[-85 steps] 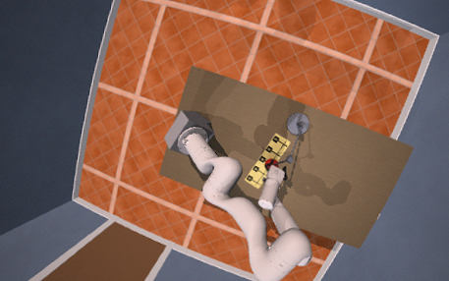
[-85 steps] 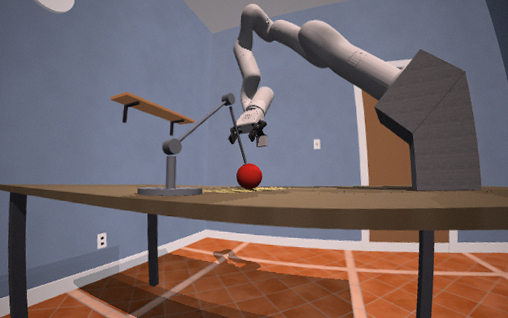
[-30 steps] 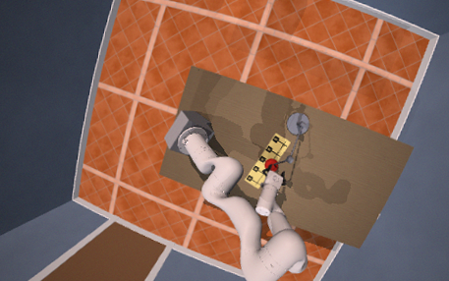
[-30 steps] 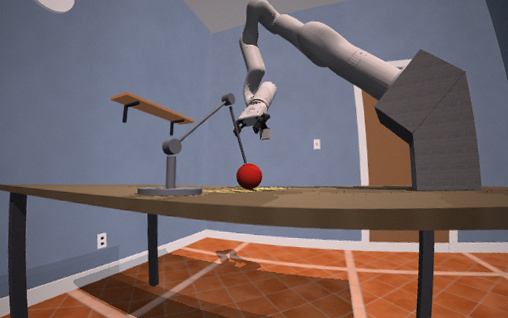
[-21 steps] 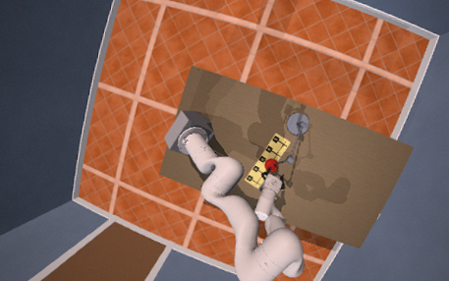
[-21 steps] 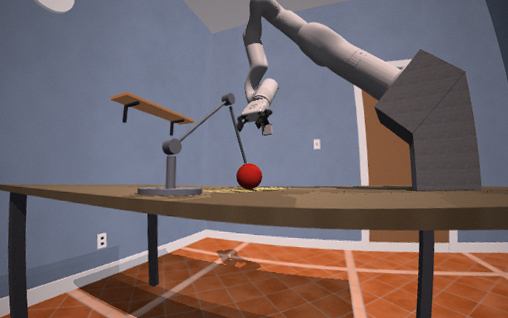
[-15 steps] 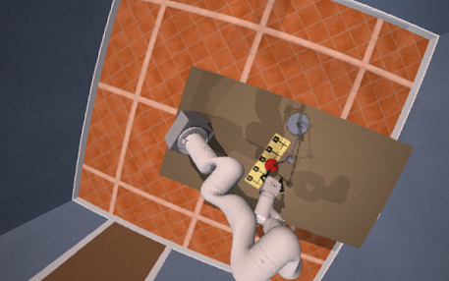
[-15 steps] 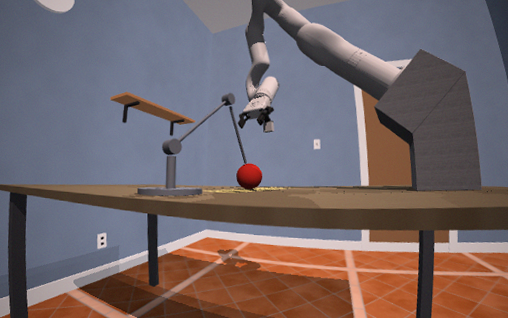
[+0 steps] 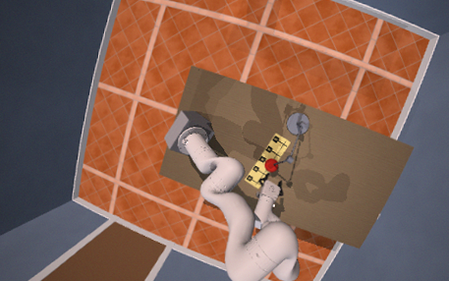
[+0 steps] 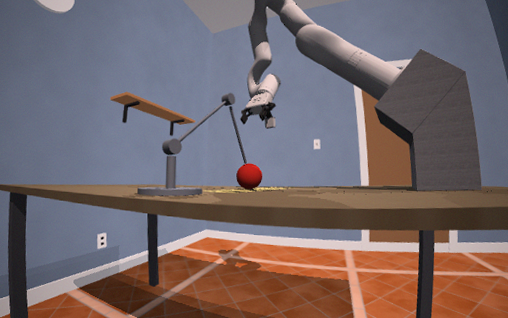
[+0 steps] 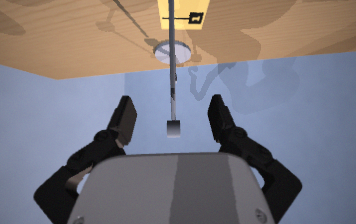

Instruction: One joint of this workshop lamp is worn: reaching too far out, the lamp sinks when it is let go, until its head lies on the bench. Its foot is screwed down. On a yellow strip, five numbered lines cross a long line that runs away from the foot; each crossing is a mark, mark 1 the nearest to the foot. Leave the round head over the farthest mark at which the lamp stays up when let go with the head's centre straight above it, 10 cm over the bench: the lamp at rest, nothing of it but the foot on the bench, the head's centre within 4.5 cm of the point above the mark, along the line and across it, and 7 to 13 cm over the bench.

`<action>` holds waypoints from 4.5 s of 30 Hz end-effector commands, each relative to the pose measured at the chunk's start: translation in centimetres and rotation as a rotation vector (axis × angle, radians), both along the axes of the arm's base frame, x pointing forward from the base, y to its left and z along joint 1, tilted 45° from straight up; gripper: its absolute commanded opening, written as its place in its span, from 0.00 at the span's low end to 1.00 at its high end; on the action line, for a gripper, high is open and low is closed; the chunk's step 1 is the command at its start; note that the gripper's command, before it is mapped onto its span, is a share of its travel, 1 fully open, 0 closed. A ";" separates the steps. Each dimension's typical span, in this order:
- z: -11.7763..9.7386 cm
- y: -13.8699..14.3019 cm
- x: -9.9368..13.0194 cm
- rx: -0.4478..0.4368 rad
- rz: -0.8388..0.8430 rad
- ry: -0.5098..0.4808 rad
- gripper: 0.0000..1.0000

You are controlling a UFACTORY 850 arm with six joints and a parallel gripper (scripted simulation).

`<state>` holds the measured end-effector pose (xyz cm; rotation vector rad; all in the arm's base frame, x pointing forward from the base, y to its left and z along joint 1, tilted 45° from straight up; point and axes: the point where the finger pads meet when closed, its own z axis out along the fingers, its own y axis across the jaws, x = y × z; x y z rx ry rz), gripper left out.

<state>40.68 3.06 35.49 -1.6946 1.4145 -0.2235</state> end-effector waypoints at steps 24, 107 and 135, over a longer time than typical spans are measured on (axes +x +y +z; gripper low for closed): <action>0.4 -0.2 -0.3 -0.001 0.000 -0.002 1.00; 9.9 1.4 -9.7 -0.001 0.000 -0.006 1.00; 10.7 6.1 -10.2 -0.001 0.000 -0.007 1.00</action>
